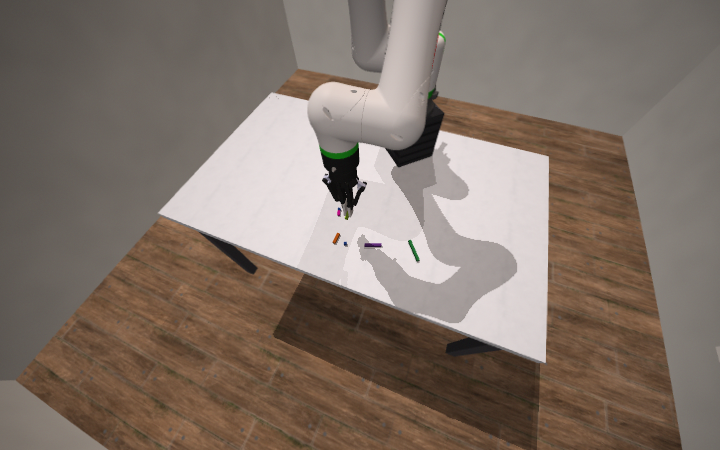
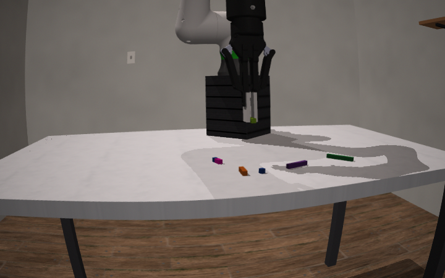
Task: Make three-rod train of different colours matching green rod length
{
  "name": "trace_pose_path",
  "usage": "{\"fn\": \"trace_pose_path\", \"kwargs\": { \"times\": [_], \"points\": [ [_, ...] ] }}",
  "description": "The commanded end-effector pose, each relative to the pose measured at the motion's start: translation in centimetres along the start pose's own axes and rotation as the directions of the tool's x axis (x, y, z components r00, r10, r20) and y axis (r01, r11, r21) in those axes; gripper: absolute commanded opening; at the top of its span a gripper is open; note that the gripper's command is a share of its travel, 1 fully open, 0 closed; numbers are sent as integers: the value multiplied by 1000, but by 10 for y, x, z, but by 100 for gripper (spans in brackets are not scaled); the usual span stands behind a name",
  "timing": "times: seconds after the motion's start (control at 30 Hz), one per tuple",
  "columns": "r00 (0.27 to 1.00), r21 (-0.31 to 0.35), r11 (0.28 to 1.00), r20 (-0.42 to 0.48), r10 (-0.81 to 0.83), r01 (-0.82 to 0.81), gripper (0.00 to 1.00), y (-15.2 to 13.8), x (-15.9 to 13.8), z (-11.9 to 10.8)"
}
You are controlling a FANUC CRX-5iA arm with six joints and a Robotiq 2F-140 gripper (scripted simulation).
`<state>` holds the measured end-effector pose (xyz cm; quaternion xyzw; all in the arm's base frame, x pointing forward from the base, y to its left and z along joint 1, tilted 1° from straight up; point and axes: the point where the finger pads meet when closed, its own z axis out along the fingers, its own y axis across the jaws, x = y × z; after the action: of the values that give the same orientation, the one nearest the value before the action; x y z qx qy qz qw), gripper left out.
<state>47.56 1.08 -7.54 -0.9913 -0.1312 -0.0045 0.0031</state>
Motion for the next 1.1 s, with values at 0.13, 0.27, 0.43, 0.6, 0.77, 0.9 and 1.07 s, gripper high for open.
{"fn": "trace_pose_path", "kwargs": {
  "times": [0.13, 0.27, 0.43, 0.6, 0.77, 0.9, 1.07],
  "points": [
    [953, -15, 953, -4, 303, -303, 3, 6, -1, 0],
    [906, -14, 906, -6, 423, -423, 3, 8, -1, 0],
    [822, -13, 821, -8, 570, -570, 3, 11, -2, 0],
    [708, -11, 708, -11, 706, -706, 3, 15, -3, -1],
    [630, -10, 630, -12, 777, -777, 3, 17, -3, -1],
    [470, -8, 470, -13, 882, -882, 3, 20, -4, -1],
    [307, -5, 307, -15, 952, -952, 3, 23, -4, -1]
  ]
}}
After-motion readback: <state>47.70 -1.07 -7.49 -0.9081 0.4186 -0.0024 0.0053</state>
